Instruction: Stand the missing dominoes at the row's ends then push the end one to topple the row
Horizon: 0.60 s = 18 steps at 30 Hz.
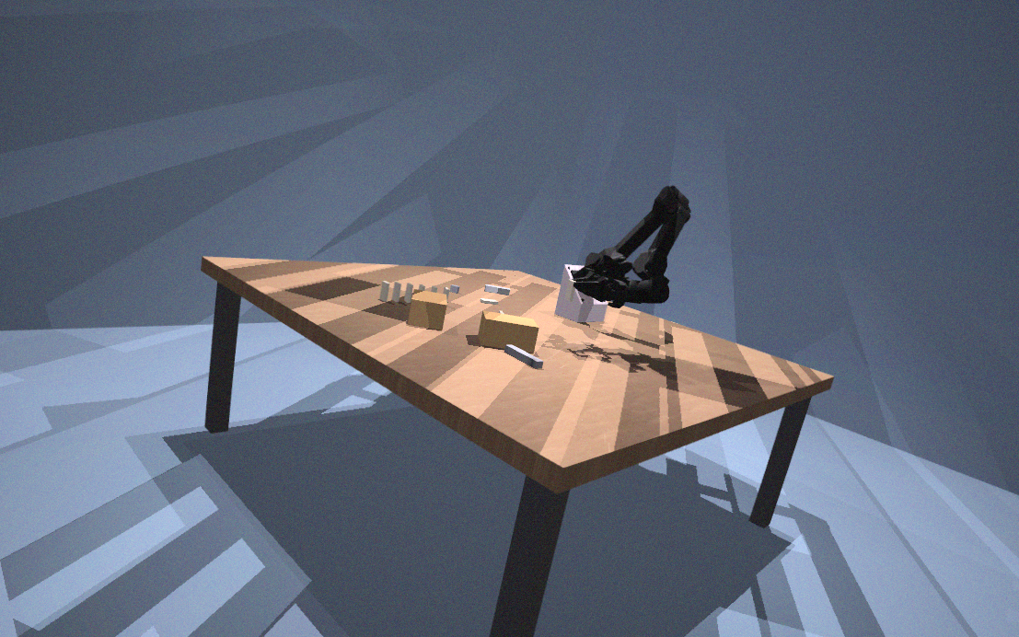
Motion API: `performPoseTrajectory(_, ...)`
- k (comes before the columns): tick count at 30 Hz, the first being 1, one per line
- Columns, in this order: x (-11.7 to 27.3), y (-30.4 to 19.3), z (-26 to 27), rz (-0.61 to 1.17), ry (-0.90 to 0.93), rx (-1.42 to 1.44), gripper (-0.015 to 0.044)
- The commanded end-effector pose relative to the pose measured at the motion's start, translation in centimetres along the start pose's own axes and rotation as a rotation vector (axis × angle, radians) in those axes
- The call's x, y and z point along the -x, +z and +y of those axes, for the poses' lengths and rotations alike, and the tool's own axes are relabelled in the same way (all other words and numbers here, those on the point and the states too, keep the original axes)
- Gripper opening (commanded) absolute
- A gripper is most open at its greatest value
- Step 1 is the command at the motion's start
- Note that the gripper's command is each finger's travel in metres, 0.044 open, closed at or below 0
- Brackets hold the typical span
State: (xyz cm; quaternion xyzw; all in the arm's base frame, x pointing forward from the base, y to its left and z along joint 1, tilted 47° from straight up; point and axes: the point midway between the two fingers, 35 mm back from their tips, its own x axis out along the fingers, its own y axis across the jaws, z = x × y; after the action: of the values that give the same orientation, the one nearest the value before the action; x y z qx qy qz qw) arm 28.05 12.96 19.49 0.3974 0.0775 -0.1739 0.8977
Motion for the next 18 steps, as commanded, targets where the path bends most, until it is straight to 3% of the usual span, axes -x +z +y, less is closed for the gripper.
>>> performPoseTrajectory(1,-0.1,-1.4,0.1,0.008,-0.003,0.005,0.0107)
performPoseTrajectory(18,-0.3,-7.2,0.1,0.008,-0.008,0.009,0.0107)
